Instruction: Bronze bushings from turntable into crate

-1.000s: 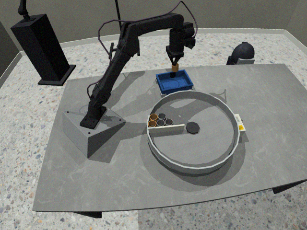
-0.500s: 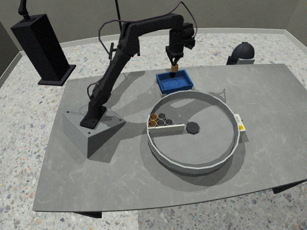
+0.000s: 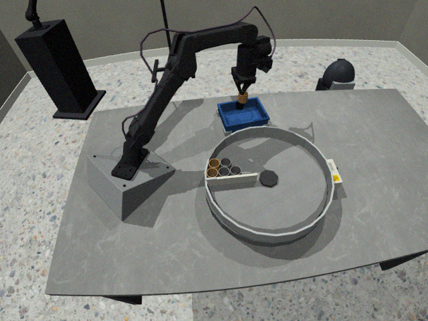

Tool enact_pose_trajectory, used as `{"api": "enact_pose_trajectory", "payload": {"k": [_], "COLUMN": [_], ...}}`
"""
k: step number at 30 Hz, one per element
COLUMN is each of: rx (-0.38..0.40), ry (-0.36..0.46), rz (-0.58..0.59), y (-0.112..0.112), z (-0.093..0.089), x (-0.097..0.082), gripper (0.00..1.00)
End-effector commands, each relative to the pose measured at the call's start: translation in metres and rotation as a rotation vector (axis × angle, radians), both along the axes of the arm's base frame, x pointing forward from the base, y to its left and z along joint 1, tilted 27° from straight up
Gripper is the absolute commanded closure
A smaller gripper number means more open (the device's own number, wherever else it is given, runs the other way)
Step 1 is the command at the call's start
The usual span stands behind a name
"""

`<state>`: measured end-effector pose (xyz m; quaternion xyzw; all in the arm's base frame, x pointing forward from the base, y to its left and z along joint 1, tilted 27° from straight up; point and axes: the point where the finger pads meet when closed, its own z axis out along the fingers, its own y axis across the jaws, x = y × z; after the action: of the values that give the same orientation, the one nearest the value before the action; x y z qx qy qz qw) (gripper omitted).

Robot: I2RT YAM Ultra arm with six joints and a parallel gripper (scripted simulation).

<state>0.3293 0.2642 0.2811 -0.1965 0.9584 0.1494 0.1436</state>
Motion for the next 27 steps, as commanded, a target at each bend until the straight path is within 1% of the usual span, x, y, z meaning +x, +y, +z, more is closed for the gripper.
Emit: {"api": "enact_pose_trajectory", "payload": {"k": [1,20,22,24,27], "rx": [0.04,0.04,0.045,0.034,0.034], "ry": [-0.092,-0.092,-0.098,-0.082,-0.082], "rz": [-0.017,-0.017,-0.017,-0.014,-0.007], "y": [-0.01,-0.01,-0.01,-0.007,-0.001], "z": [0.034,0.034,0.037,0.025,0.017], "x": [0.0,0.0,-0.003,-0.002,-0.002], "gripper": [1.0,1.0,1.0,1.0,1.0]}}
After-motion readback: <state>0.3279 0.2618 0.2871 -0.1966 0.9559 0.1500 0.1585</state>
